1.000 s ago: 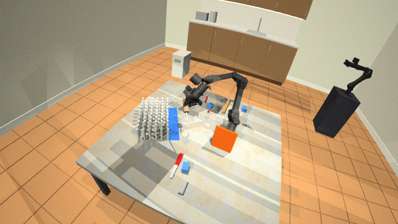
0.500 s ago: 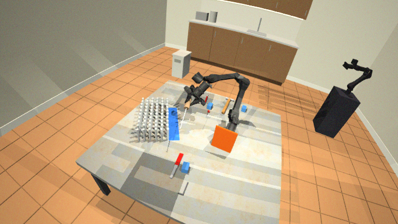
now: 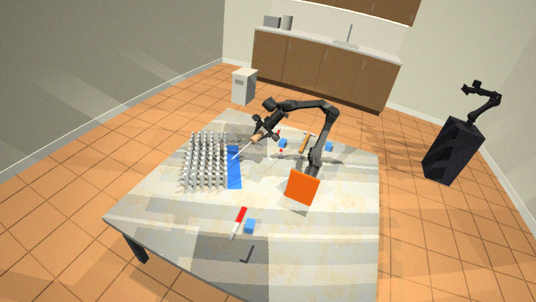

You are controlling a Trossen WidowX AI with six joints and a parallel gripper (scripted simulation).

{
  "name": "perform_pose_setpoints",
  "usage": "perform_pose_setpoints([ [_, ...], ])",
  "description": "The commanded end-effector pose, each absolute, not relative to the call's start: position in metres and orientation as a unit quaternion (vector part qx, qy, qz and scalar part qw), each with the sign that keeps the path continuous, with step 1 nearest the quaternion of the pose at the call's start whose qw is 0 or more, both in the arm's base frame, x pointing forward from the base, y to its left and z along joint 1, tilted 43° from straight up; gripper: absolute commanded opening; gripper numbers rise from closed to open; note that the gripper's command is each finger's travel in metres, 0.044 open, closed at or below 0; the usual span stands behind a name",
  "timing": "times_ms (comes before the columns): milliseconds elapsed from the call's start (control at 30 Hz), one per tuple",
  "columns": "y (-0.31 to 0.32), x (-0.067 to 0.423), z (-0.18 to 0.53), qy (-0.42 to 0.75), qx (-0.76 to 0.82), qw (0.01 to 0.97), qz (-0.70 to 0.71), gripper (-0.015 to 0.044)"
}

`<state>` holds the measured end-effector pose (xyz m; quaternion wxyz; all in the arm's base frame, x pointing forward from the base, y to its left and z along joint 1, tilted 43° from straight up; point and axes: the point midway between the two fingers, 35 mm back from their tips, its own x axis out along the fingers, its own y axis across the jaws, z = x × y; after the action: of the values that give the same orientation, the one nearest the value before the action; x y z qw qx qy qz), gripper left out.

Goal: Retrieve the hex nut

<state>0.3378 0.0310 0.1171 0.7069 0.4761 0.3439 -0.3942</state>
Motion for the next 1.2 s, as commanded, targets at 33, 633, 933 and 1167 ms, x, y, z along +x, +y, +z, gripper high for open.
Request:
perform_pose_setpoints([
  [33,0.017,0.336,0.125,0.302,0.526,0.674,-0.422,0.0],
  [633,-0.037,0.322,0.151,0.121,0.692,0.504,-0.502,0.0],
  [933,-0.056,0.315,0.16,0.05,0.738,0.433,-0.516,0.0],
  [1167,-0.07,0.32,0.144,0.051,0.738,0.431,-0.517,0.0],
])
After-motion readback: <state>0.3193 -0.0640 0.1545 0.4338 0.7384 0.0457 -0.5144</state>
